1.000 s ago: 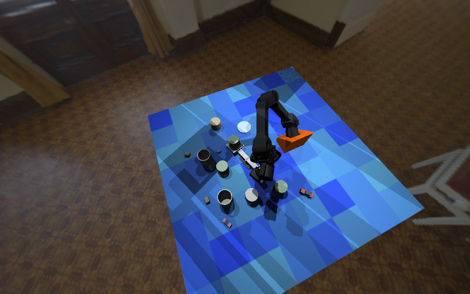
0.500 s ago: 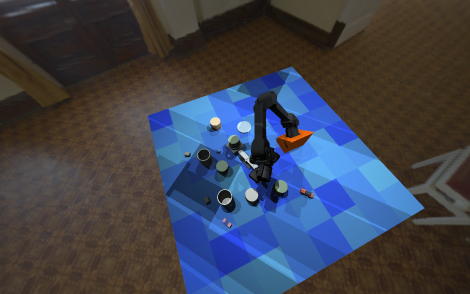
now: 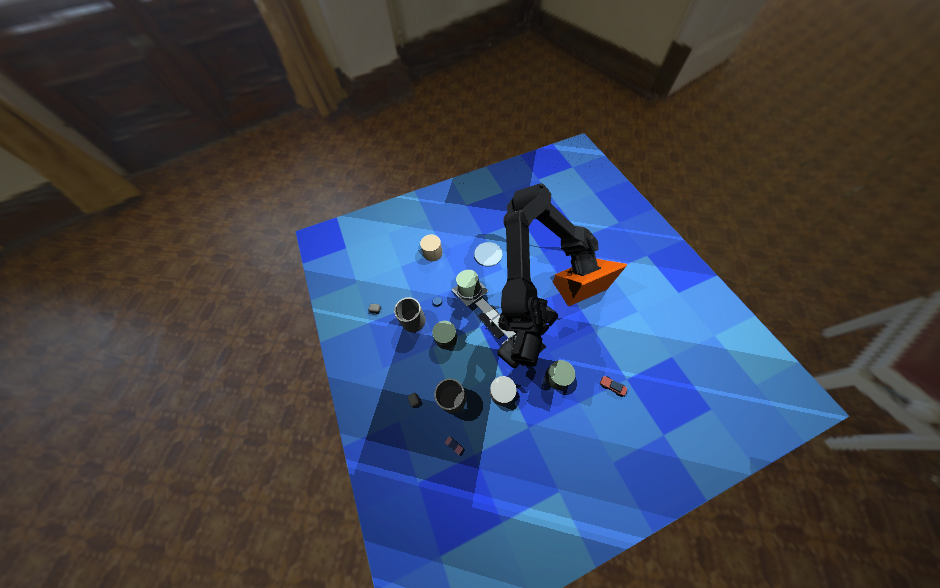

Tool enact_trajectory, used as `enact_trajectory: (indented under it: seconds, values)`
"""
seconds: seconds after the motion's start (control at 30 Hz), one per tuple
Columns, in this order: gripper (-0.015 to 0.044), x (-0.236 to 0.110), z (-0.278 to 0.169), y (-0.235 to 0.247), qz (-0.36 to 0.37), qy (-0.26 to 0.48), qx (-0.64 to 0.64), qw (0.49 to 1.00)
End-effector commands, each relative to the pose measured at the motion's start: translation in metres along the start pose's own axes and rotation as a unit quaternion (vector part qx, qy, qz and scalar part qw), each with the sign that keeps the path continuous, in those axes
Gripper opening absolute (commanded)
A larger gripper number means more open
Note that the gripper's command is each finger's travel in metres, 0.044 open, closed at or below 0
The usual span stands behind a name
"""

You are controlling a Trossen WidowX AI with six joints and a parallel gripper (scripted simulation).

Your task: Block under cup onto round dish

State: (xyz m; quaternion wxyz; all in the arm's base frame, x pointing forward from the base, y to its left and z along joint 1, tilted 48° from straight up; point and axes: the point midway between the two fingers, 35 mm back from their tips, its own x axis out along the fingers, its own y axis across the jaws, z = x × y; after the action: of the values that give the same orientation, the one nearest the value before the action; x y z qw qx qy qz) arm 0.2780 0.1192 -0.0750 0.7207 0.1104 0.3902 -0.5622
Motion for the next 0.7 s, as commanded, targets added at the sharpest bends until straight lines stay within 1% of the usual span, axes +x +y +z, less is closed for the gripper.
enact_trajectory:
  seconds: [0.0,0.27,0.4,0.67]
  values:
    - [0.0155,0.001,0.0,0.0,0.002,-0.002,-0.002,1.0]
    - [0.0102,0.001,0.0,0.0,0.002,-0.002,-0.002,1.0]
    - [0.0,-0.006,0.0,0.002,0.002,-0.002,-0.003,1.0]
    - [0.0,-0.048,-0.001,0.004,0.003,0.0,-0.003,1.0]
